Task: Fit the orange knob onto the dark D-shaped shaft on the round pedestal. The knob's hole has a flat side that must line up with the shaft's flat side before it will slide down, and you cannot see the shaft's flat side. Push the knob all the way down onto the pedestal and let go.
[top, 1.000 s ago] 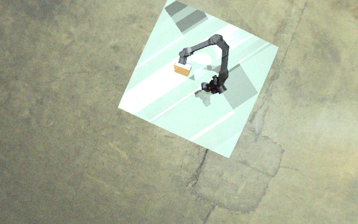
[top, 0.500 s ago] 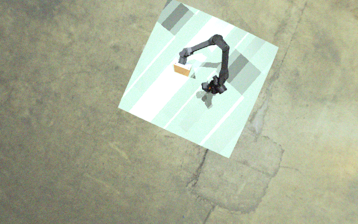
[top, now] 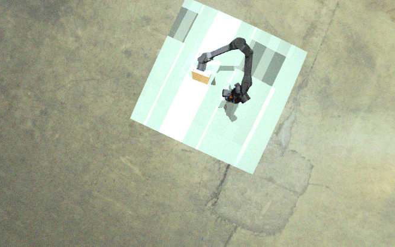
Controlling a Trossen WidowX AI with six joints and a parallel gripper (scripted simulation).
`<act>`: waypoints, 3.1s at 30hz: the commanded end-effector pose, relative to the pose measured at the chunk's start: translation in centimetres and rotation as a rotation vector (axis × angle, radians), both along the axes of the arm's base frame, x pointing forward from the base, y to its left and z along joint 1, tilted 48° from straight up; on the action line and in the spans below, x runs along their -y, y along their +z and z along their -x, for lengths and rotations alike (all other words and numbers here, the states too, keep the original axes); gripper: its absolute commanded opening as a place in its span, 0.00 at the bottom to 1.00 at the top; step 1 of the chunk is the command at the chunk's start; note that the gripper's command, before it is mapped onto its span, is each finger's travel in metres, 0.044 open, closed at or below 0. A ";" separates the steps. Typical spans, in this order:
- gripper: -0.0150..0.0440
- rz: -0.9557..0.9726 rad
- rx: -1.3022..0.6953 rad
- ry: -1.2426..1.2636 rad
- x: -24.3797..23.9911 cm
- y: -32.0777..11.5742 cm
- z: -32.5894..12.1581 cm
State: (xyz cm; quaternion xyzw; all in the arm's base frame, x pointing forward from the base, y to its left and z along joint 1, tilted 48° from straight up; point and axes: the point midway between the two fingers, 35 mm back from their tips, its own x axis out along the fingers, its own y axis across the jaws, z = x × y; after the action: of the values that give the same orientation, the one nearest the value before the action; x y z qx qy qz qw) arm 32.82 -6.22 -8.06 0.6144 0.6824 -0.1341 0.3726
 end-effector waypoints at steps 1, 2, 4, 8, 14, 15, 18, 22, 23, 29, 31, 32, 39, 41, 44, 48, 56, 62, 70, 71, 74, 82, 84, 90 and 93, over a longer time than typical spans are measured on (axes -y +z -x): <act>0.25 0.002 -0.024 -0.028 0.2 0.2 0.0; 0.25 0.002 -0.024 -0.028 0.2 0.2 0.0; 0.25 0.002 -0.024 -0.028 0.2 0.1 -0.1; 0.25 0.002 -0.024 -0.028 0.1 0.0 -0.2; 0.25 0.002 -0.024 -0.028 -0.1 -0.2 -0.2; 0.25 0.002 -0.024 -0.028 -0.1 -0.3 -0.2; 0.25 0.002 -0.024 -0.028 -0.1 -0.2 -0.1; 0.25 0.002 -0.024 -0.028 -0.1 -0.3 -0.1; 0.25 0.002 -0.024 -0.028 -0.1 -0.3 -0.1; 0.25 0.002 -0.024 -0.028 0.1 0.1 -0.1; 0.25 0.002 -0.030 -0.034 0.1 0.2 -0.1; 0.25 0.001 -0.042 -0.045 0.2 0.2 -0.1; 0.25 -0.005 -0.178 -0.169 0.3 0.1 -0.3; 0.25 -0.005 -0.178 -0.169 0.3 0.0 -0.3; 0.25 -0.005 -0.178 -0.169 0.2 -0.1 -0.2; 0.25 -0.005 -0.178 -0.169 0.1 -0.1 -0.1; 0.25 -0.005 -0.178 -0.169 0.1 0.1 -0.2; 0.25 -0.006 -0.178 -0.169 -0.2 -0.2 -0.2; 0.25 -0.005 -0.178 -0.169 0.1 0.0 -0.1; 0.25 -0.005 -0.178 -0.169 0.1 0.0 -0.1; 0.25 -0.006 -0.185 -0.175 0.2 0.1 -0.1; 0.25 -0.013 -0.333 -0.311 0.3 0.1 -0.2; 0.25 -0.013 -0.333 -0.311 0.2 0.0 -0.2; 0.25 -0.013 -0.333 -0.311 -0.1 -0.2 -0.1; 0.25 -0.013 -0.333 -0.311 -0.1 -0.2 -0.2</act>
State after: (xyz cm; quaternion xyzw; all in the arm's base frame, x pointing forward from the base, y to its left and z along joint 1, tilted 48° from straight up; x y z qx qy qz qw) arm 32.92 -6.06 -8.19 0.6821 0.6346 -0.2844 0.2261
